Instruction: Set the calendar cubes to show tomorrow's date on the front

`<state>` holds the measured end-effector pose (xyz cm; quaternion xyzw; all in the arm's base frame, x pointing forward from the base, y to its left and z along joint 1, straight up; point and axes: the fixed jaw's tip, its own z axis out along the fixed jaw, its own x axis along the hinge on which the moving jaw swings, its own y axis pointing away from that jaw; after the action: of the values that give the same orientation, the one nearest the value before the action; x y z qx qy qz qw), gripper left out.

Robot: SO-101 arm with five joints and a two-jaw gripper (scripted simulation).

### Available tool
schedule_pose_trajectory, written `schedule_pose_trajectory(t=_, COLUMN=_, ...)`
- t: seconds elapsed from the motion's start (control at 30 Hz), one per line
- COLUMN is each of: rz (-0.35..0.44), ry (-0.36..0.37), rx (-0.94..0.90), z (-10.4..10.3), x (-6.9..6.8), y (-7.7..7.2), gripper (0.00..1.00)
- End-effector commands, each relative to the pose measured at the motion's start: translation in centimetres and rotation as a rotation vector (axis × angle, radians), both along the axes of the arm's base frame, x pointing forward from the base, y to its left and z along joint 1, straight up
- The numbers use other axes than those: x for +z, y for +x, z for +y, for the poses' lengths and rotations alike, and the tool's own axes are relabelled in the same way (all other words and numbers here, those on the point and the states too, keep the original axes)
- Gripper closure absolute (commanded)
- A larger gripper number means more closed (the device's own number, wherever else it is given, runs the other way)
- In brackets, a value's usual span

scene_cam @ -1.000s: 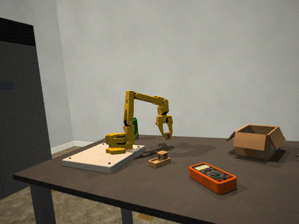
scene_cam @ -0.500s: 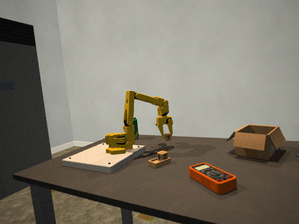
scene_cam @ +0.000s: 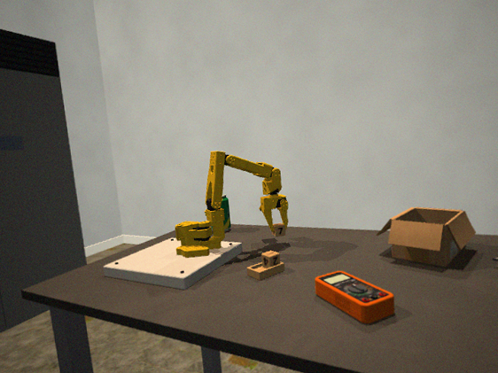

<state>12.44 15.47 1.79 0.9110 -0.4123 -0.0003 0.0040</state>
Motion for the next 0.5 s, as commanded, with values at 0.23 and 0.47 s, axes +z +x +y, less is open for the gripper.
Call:
schedule_pose_trajectory(t=0.23, rz=0.017, ry=-0.02, rx=0.004, z=-0.16, x=-1.06, y=-0.44, gripper=1.0)
schedule_pose_trajectory(t=0.47, rz=0.017, ry=-0.02, rx=0.004, z=-0.16, x=-1.13, y=-0.45, gripper=1.0)
